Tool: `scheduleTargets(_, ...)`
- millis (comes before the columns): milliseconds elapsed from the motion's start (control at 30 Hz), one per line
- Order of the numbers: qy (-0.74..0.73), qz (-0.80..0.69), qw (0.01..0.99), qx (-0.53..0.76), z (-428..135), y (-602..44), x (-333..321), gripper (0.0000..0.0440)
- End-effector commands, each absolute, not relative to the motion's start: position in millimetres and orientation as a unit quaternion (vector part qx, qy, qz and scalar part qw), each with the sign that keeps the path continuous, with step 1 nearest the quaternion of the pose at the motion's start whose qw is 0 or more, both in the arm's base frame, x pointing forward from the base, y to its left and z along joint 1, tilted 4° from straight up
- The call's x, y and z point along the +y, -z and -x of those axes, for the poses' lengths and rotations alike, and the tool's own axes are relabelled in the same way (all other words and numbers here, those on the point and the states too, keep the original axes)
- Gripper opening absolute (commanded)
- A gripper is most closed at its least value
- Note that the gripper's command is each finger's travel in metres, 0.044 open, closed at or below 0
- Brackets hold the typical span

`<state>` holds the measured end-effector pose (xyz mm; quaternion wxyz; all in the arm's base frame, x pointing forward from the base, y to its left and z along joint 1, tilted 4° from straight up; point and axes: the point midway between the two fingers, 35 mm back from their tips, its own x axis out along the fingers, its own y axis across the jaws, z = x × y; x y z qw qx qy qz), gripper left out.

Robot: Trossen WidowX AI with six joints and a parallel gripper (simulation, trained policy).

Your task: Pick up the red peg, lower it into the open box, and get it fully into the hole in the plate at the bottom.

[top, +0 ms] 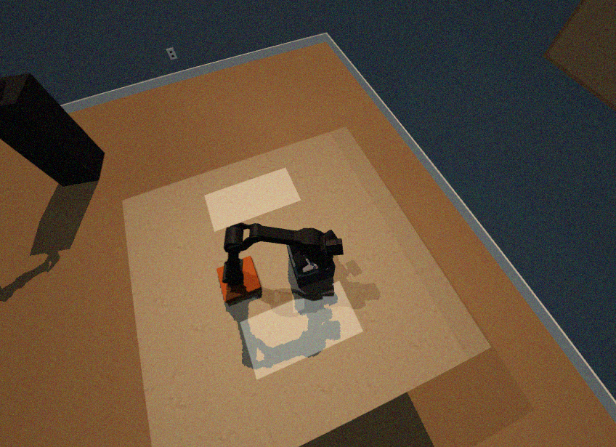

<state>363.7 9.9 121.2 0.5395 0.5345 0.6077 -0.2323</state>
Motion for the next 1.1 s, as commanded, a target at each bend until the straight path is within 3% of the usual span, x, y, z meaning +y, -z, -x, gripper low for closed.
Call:
scheduleTargets(0, 0.220, -0.540, 0.532, 0.614, -368, -121, 10, 0.0106)
scheduleTargets(1067, 0.124, -0.563, 0.526, 0.626, -399, -131, 7, 0.0112)
